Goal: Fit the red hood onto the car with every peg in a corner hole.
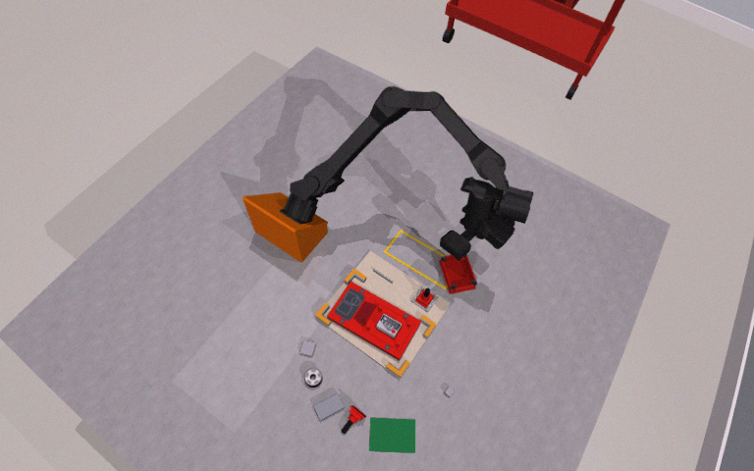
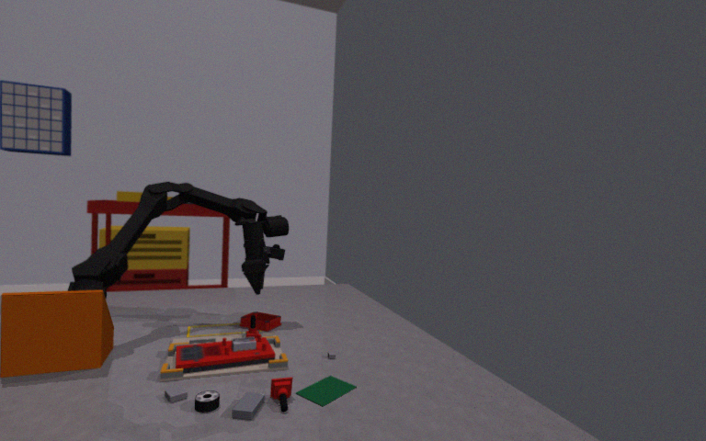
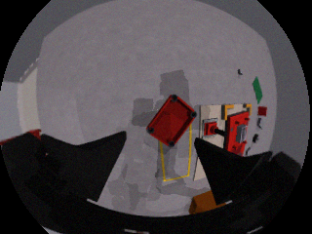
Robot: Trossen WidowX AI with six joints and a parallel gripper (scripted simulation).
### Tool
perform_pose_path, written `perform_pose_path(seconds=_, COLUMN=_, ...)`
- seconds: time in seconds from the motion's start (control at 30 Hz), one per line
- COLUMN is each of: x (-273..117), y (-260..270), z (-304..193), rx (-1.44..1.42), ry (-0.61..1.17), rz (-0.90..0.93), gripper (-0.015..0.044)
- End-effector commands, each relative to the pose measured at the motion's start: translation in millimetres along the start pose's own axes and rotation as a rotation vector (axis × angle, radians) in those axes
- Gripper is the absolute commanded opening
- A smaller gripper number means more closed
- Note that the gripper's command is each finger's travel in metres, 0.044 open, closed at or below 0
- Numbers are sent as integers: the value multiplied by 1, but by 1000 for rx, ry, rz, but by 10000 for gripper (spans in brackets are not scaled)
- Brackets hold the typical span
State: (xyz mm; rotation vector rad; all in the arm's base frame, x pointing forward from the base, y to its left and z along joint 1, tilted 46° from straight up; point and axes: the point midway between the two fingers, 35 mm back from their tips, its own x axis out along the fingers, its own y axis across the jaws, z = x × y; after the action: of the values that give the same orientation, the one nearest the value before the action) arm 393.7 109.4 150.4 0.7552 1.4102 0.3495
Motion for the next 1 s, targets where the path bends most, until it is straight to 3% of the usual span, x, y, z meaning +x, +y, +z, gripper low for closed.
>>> perform_pose_path(seconds=0.0, x=1, y=-29, z=9, rx=408, ry=122, rz=18, gripper=440)
perform_pose_path(seconds=0.1, x=1, y=-36, z=12, rx=534, ry=160, rz=23, gripper=440)
perform_pose_path(seconds=0.97, x=8, y=-36, z=12, rx=534, ry=160, rz=22, gripper=440)
